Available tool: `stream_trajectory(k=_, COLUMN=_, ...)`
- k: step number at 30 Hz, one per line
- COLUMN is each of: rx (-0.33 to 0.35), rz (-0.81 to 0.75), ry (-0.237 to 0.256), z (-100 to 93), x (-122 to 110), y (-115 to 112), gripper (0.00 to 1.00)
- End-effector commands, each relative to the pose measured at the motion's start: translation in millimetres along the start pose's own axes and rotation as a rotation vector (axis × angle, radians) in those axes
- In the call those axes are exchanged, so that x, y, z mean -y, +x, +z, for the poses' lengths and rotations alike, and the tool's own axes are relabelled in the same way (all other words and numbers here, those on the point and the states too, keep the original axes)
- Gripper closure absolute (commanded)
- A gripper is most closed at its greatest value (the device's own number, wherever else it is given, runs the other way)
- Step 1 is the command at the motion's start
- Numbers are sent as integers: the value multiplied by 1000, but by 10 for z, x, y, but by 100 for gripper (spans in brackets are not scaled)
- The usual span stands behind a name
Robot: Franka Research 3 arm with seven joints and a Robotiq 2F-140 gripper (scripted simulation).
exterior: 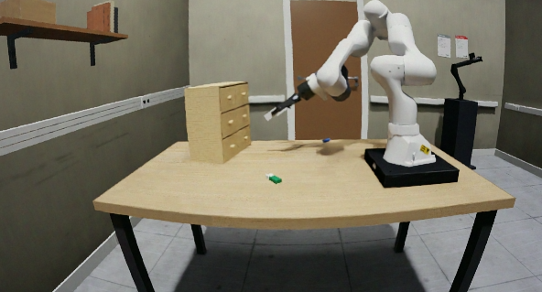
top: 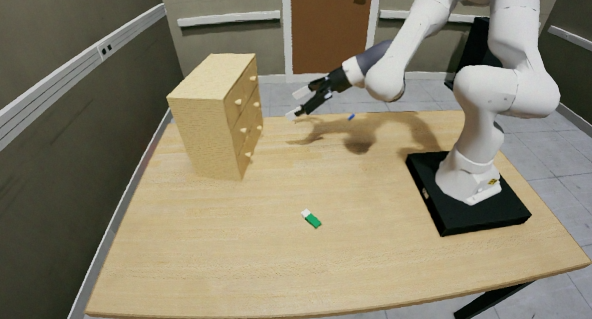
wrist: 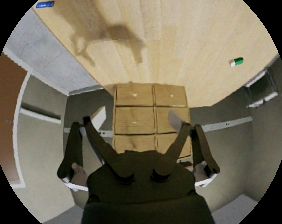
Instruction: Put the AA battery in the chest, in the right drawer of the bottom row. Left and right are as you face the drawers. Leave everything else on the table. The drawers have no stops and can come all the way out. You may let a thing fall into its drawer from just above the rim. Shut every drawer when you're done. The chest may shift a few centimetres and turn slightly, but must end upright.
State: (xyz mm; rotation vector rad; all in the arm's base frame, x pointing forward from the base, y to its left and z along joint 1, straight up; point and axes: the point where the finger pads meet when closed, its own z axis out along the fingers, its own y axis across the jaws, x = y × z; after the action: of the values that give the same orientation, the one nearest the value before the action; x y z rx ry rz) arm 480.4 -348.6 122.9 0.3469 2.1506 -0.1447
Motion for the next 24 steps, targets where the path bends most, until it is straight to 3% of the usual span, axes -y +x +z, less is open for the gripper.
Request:
stream_trajectory(k=1, rx=36, rz=-30, ry=13, z=-1, x=44, y=-76, gripper=0)
stream_trajectory(k=24, rx=80, rz=-29, ry=15, z=73, x=33, y=-20, gripper=0)
